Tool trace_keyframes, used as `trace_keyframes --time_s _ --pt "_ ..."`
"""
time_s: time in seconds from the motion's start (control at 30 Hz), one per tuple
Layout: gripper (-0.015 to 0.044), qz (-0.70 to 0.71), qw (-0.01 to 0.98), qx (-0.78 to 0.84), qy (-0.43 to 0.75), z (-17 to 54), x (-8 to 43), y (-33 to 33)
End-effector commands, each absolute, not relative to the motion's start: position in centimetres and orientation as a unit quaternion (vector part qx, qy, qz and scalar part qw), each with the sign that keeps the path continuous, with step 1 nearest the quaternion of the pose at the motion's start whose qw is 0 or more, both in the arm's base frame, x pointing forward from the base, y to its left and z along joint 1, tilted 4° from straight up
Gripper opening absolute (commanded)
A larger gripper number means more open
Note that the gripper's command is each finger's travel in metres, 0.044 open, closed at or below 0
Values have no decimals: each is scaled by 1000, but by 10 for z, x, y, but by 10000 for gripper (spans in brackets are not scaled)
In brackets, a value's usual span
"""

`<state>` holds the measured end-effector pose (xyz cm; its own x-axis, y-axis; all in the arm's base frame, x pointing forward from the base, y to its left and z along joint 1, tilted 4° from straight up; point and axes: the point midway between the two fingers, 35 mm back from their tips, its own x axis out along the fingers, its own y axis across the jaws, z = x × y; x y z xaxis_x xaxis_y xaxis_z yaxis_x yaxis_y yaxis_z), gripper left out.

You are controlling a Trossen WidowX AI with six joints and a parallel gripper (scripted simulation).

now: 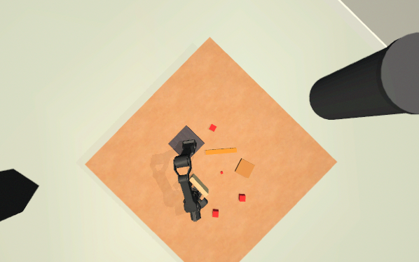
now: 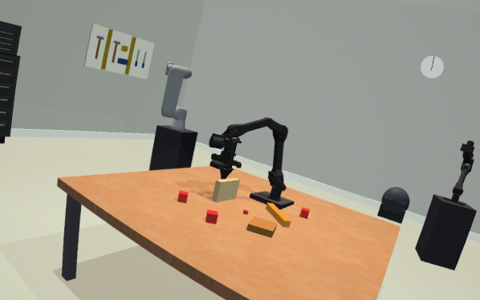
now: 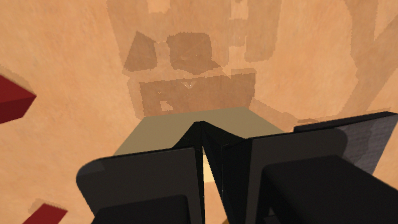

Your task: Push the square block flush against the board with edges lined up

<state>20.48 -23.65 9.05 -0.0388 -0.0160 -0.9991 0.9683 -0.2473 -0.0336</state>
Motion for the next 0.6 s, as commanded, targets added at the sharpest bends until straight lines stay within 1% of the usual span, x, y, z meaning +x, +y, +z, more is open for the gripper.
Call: trace_keyframes --time_s 0.0,0.57 --pt "0 -572 426 545 440 88 205 -231" --pt "0 -572 426 546 440 88 208 -219"
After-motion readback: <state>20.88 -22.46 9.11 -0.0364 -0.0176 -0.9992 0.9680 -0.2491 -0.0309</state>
